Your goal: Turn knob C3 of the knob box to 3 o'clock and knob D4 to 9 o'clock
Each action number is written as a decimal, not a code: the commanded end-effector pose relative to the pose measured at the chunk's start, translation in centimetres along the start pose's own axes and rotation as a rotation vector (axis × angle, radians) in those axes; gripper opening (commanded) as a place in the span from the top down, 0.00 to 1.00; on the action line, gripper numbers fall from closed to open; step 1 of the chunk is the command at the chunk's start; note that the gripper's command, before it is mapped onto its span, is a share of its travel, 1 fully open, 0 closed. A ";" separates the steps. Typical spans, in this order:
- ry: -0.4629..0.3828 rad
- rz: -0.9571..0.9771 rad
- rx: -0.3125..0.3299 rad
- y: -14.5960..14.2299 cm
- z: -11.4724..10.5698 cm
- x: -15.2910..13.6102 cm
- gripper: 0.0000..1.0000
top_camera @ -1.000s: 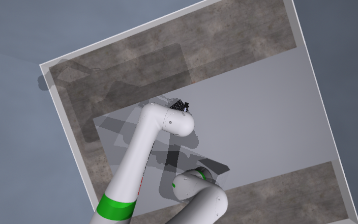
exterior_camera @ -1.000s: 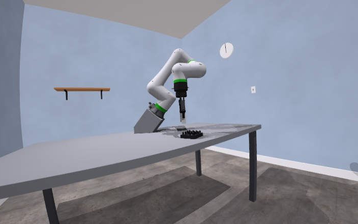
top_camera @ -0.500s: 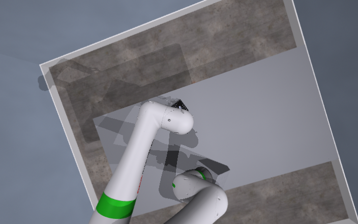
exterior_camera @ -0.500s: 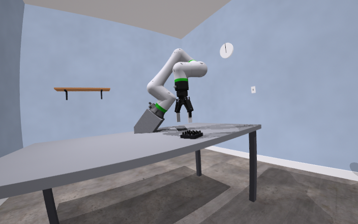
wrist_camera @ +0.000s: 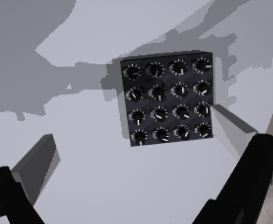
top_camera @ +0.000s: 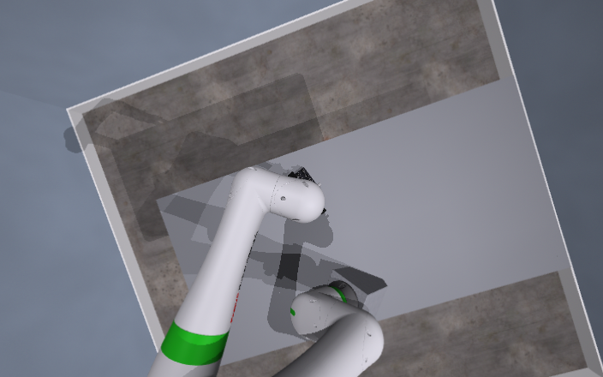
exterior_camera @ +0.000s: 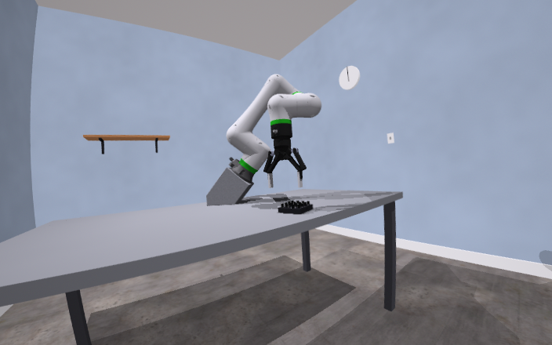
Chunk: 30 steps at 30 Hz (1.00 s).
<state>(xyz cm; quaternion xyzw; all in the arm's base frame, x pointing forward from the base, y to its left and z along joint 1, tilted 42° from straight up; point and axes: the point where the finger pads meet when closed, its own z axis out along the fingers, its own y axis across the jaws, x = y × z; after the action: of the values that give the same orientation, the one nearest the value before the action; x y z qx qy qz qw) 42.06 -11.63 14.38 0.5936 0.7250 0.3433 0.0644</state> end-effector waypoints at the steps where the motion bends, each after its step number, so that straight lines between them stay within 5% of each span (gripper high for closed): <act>1: 0.009 -0.092 -0.008 0.2 -0.1 -0.1 0.00; 30: 0.004 -1.051 -0.012 2.1 -0.7 -0.8 0.00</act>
<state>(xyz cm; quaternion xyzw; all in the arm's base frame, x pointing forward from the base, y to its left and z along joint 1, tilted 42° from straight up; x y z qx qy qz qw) 43.49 -12.40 15.73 0.2068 0.9138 0.2785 0.2111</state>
